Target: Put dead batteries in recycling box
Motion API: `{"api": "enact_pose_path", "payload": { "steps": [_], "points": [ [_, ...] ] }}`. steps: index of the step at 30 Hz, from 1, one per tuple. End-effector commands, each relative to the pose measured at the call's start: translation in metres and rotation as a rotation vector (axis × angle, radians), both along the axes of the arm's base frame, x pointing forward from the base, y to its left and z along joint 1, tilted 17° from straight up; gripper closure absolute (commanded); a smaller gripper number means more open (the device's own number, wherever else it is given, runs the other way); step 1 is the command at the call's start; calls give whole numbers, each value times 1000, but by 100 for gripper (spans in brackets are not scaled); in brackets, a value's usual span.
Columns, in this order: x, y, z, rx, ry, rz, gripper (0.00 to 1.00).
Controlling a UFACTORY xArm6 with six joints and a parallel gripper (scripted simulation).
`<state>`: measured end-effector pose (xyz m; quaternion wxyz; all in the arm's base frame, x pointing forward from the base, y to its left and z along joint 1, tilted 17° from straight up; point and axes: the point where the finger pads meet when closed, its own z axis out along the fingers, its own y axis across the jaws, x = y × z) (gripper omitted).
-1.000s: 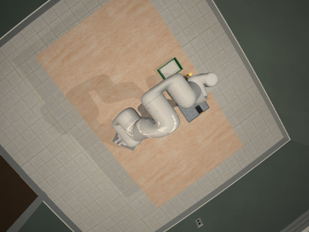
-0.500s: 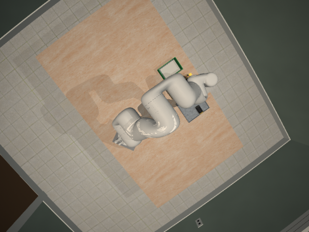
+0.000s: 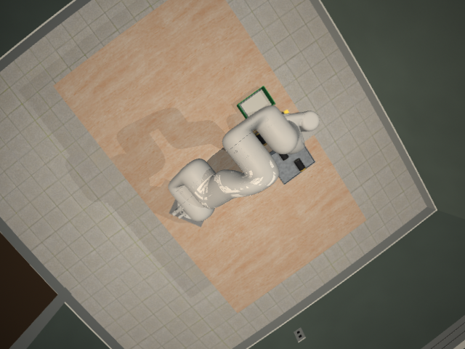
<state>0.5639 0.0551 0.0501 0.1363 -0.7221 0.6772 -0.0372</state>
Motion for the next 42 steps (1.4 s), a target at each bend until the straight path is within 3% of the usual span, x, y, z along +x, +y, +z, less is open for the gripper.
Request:
{"api": "enact_pose_path", "payload": {
  "steps": [1,27,36,42],
  "points": [
    [5,1,-1,2,-9,0,49],
    [7,1,-1,2,-9,0,49],
    [15,6,-32,2,-9,0,49],
    [16,6,-34,2,-9,0,49]
  ]
}}
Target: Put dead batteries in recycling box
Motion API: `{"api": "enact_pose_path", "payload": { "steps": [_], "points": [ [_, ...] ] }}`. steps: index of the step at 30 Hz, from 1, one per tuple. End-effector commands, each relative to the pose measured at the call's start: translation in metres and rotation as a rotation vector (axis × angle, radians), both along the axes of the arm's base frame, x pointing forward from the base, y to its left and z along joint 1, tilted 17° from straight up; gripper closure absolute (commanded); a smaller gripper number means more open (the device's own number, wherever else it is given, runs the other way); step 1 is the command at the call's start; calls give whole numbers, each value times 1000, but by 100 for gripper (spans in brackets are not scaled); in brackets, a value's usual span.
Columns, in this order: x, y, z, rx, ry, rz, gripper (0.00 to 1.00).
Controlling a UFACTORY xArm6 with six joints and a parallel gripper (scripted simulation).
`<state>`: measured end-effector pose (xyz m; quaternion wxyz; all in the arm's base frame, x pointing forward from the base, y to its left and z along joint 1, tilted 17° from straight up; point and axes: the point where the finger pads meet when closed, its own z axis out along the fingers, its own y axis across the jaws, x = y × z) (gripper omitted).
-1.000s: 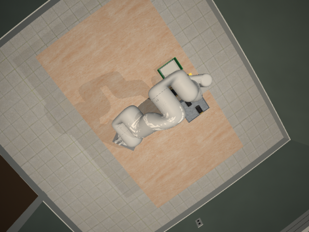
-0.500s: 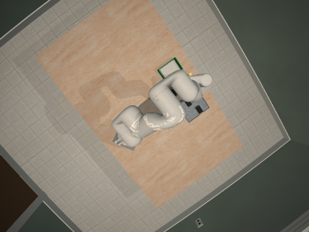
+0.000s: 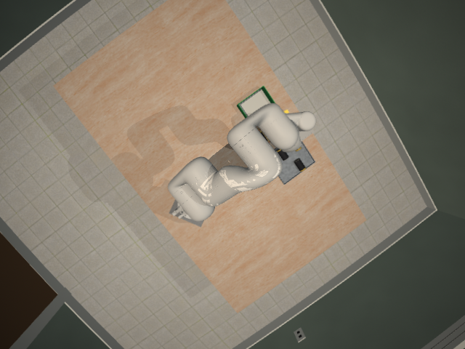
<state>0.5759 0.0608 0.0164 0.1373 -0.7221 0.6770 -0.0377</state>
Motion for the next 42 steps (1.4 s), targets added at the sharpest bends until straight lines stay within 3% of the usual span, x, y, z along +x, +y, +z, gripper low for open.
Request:
{"api": "enact_pose_path", "payload": {
  "steps": [1,20,21,42],
  "points": [
    [4,0,0,1,-7,0,49],
    [6,2,-10,1,-7,0,49],
    [6,2,-10,1,-7,0,72],
    [6,2,-10,1,-7,0,72]
  ]
}}
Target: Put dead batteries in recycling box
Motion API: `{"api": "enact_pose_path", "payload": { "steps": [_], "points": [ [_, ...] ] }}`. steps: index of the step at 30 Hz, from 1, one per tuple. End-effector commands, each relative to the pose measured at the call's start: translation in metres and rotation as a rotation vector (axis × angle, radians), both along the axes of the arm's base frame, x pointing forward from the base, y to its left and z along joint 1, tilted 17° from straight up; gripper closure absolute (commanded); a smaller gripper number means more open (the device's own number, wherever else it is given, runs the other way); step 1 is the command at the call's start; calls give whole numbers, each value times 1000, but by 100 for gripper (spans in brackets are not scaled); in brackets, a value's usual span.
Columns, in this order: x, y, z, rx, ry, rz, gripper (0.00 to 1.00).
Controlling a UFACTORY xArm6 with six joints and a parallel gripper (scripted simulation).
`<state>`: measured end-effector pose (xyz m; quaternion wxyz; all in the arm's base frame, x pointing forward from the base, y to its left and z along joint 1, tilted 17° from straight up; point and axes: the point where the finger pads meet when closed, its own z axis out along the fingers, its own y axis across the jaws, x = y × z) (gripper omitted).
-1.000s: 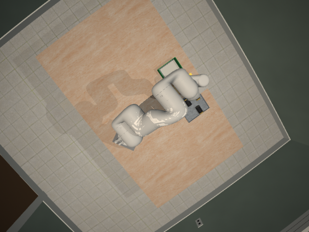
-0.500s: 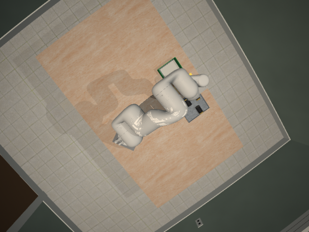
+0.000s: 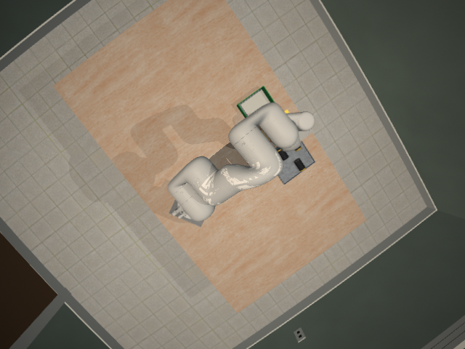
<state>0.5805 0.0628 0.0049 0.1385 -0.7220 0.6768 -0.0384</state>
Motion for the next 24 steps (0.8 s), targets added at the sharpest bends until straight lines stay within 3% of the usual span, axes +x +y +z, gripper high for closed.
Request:
{"api": "enact_pose_path", "payload": {
  "steps": [1,12,24],
  "points": [
    [1,0,2,0,-4,0,72],
    [1,0,3,0,-4,0,72],
    [-9,-6,41,0,-4,0,72]
  ]
}}
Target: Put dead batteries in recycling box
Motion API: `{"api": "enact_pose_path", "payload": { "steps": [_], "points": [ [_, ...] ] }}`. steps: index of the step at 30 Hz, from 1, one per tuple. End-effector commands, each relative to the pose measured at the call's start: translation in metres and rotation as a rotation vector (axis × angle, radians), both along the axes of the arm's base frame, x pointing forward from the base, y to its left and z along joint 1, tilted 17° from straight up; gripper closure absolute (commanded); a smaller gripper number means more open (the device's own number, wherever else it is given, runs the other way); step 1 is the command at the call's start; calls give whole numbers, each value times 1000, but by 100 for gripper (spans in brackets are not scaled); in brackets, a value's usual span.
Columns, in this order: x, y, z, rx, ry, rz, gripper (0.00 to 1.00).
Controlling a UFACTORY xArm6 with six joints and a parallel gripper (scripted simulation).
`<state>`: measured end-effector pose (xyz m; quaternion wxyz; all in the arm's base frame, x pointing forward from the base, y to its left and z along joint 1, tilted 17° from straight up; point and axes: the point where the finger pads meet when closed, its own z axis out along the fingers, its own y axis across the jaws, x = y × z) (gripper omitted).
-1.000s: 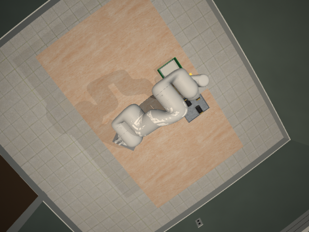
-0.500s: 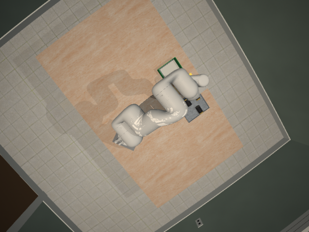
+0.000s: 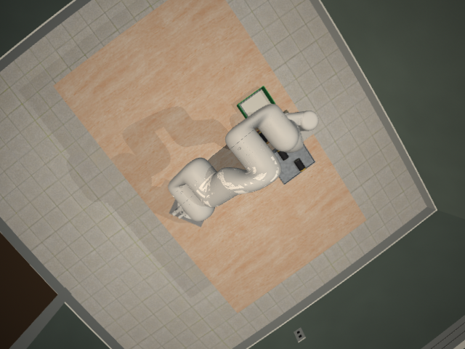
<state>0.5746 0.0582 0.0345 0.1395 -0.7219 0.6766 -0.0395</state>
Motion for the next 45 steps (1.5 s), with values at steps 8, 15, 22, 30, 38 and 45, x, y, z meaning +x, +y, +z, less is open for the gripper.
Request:
{"api": "enact_pose_path", "payload": {
  "steps": [8,15,22,30,38,45],
  "points": [
    [-4,-2,16,0,-1,0,72],
    [-20,-12,77,0,-1,0,72],
    [-21,-12,82,0,-1,-1,72],
    [-21,-12,82,4,2,-15,72],
    [-21,-12,82,4,2,-15,72],
    [-26,-23,79,4,2,-15,72]
  ]
}}
